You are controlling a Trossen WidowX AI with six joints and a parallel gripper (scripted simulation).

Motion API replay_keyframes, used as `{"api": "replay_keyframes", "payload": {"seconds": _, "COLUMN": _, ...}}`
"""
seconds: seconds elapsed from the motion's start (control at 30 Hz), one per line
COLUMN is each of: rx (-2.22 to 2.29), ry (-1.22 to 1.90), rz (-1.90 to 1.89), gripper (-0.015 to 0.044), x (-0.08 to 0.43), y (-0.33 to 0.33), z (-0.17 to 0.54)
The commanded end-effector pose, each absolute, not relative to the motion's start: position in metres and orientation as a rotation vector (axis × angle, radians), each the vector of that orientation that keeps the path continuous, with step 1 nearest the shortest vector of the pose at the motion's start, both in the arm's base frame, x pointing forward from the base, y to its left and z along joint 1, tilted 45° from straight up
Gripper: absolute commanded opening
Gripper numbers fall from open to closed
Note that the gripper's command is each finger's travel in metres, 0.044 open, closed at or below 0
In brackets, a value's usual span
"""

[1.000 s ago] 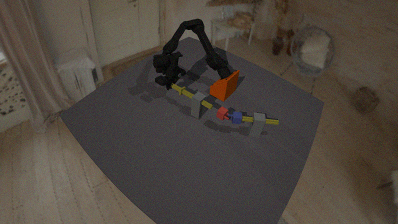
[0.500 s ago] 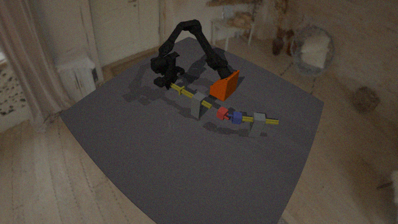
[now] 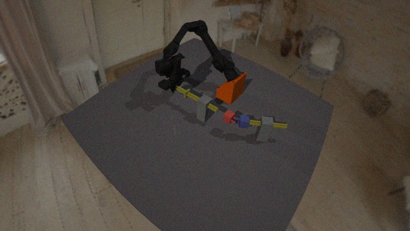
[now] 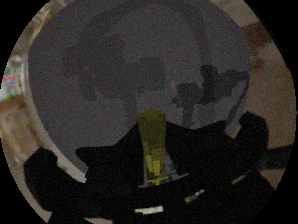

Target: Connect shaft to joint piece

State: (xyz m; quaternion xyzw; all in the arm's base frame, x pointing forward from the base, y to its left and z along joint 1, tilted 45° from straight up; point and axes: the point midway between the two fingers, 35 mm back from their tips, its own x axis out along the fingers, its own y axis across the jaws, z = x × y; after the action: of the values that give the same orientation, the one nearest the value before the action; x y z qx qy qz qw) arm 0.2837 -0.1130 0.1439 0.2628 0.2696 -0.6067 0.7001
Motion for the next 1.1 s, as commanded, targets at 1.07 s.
{"api": "replay_keyframes", "payload": {"seconds": 1.07, "rx": 0.58, "ry": 0.618, "rz": -1.382, "gripper": 0.0, "x": 0.281, "y": -0.078, "z": 0.107}}
